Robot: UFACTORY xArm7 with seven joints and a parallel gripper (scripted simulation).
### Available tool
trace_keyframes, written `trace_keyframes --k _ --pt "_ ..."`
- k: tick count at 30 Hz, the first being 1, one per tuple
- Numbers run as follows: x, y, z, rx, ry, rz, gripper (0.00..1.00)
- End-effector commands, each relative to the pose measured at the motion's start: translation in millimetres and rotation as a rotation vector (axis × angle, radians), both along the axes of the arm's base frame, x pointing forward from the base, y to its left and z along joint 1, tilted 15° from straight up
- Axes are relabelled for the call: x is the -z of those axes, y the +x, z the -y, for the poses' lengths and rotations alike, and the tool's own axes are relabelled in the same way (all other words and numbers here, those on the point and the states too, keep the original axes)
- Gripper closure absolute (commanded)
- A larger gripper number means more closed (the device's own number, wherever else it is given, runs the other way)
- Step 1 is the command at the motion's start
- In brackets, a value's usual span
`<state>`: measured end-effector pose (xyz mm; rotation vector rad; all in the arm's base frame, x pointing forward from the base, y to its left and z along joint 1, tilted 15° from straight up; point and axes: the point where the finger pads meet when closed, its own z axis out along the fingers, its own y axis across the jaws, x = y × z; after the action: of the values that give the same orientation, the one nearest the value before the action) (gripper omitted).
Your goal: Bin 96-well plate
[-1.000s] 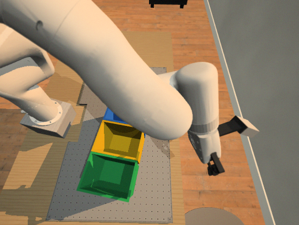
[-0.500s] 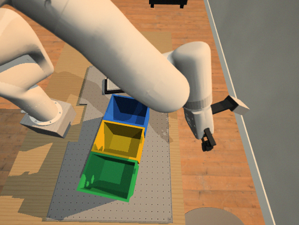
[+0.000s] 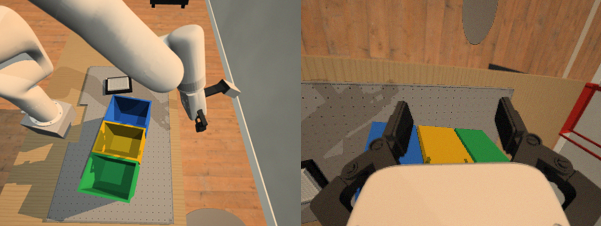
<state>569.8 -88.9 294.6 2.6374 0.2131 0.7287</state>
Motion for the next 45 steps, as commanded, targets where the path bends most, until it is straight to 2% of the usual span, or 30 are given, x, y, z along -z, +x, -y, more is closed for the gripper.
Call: trace_keyframes --k 1,4,13,19,22,30,37,39,45 --pt "-0.2 -2.1 -16 0.002 0.000 0.005 0.00" --pt "2.4 -6.1 -30 -0.012 0.078 -0.014 0.00" --pt "10.0 -18.6 -73 -0.012 0.078 -0.014 0.00" --pt "12.3 -22.2 -85 -0.012 0.078 -0.014 0.00" --pt "15.2 -28.2 -99 -0.022 0.146 -0.043 0.00" --pt "22.9 -44.6 -134 -0.022 0.146 -0.043 0.00" --pt "26.0 -51.0 -149 -0.022 0.146 -0.043 0.00" --pt "28.1 -56.3 -157 -0.027 0.202 -0.080 0.00" --pt "34.7 -72.2 -181 -0.027 0.204 -0.081 0.00"
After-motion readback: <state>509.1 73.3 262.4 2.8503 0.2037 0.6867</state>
